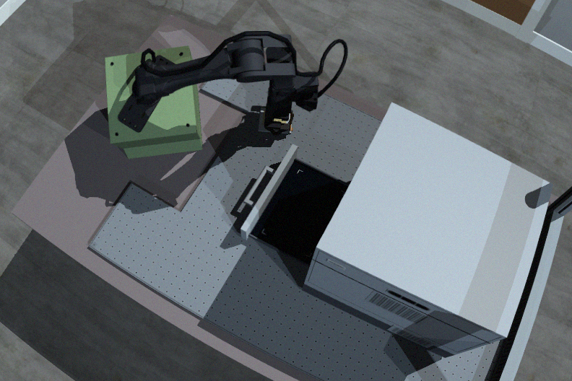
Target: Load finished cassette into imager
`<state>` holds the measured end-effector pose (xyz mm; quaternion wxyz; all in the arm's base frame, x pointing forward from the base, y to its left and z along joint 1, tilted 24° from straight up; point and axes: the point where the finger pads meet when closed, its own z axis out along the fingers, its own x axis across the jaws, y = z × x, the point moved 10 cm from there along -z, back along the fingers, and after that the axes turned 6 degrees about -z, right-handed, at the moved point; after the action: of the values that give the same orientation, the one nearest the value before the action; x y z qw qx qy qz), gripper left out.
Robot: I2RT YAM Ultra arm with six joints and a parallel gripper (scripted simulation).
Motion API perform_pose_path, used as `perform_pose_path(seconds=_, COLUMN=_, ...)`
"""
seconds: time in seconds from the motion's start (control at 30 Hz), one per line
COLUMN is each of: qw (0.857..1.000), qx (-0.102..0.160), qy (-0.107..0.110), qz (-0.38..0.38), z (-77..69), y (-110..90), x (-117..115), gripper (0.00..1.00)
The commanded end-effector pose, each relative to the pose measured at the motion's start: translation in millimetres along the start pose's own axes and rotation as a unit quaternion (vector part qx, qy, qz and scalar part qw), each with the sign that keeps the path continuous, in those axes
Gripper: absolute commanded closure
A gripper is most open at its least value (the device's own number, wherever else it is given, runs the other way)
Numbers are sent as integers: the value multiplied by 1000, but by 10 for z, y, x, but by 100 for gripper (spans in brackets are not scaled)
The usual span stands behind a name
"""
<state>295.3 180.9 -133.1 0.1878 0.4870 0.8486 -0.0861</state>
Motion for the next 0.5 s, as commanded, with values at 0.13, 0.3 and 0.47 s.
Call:
perform_pose_path(seconds=0.13, qw=1000, qx=-11, qy=0, qz=2, z=-45, y=28, x=-1, gripper=0)
perform_pose_path(seconds=0.3, qw=1000, qx=-11, qy=0, qz=2, z=-46, y=24, x=-2, gripper=100)
perform_pose_path(seconds=0.47, qw=1000, qx=-11, qy=0, qz=2, z=-46, y=24, x=-2, gripper=100)
